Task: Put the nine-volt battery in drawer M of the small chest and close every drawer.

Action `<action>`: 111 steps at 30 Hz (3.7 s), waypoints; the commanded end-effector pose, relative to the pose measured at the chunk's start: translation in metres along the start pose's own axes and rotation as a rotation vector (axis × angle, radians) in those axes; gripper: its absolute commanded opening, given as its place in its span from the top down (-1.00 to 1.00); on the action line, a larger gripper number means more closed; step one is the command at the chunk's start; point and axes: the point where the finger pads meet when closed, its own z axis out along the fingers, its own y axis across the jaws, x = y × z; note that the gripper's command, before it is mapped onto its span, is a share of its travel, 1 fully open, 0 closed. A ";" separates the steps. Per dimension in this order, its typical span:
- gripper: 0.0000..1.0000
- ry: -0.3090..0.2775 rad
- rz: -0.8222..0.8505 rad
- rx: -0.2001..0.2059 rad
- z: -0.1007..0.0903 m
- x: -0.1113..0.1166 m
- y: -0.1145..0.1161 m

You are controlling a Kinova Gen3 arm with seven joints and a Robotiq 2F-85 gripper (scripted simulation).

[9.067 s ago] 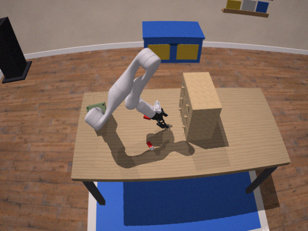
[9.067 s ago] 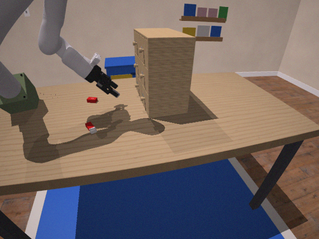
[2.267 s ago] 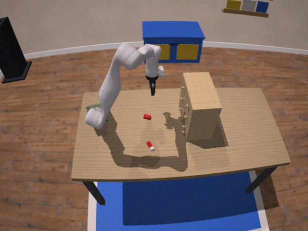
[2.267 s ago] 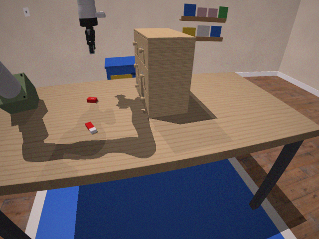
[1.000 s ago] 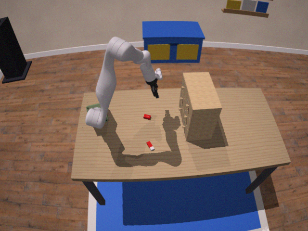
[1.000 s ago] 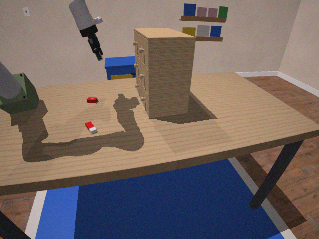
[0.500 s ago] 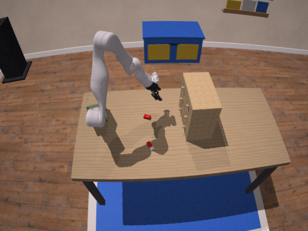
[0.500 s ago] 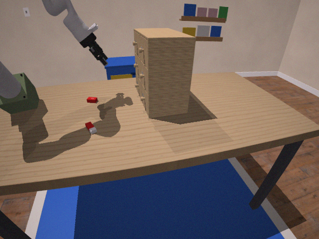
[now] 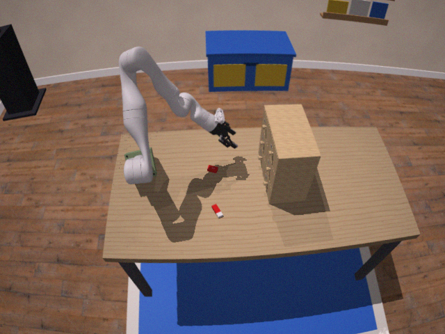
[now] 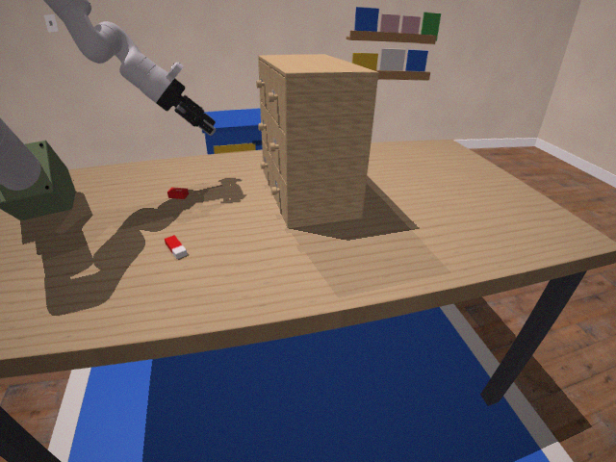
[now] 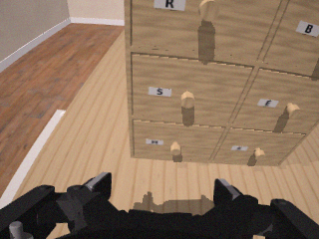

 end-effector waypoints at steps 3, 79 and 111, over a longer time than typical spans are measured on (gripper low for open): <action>-1.00 0.150 0.040 0.069 0.010 -0.007 -0.001; -1.00 0.250 0.043 0.069 0.072 -0.060 -0.006; -1.00 0.250 0.043 0.069 0.075 -0.063 -0.007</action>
